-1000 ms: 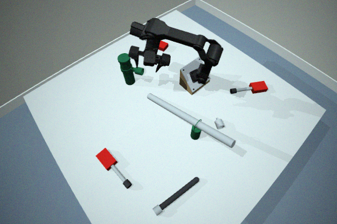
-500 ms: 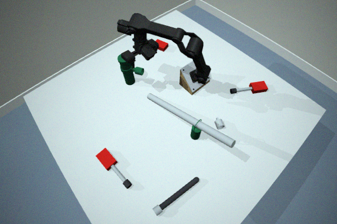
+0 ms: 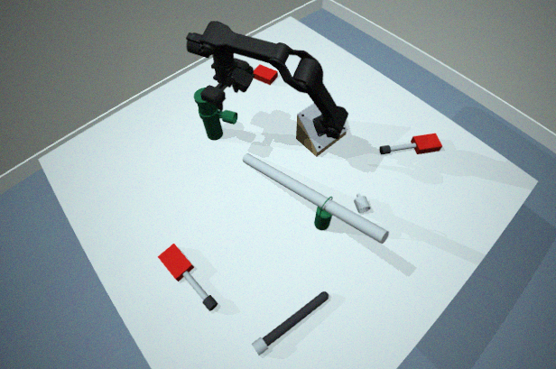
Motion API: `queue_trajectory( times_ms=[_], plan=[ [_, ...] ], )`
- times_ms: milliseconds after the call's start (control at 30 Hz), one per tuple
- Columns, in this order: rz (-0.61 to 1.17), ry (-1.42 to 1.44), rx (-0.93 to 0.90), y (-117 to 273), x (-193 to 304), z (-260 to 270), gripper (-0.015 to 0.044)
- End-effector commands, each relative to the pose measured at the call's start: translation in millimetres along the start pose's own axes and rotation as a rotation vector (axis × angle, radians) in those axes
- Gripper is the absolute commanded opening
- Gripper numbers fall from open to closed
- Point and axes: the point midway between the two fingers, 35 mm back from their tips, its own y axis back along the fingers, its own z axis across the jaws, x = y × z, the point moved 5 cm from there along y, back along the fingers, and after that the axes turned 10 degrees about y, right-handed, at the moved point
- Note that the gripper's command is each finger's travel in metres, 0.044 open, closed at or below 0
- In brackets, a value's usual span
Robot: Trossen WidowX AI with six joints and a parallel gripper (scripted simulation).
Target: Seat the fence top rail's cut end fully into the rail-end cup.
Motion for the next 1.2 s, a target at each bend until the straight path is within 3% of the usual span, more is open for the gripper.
queue_trajectory(
  times_ms=[0,100,1167],
  plan=[
    [-0.02,0.017,0.006,-23,-1,1,0.044],
    [-0.025,0.028,0.011,-42,-2,3,0.044],
    [-0.025,0.076,-0.031,-87,-1,1,0.044]
  ],
)
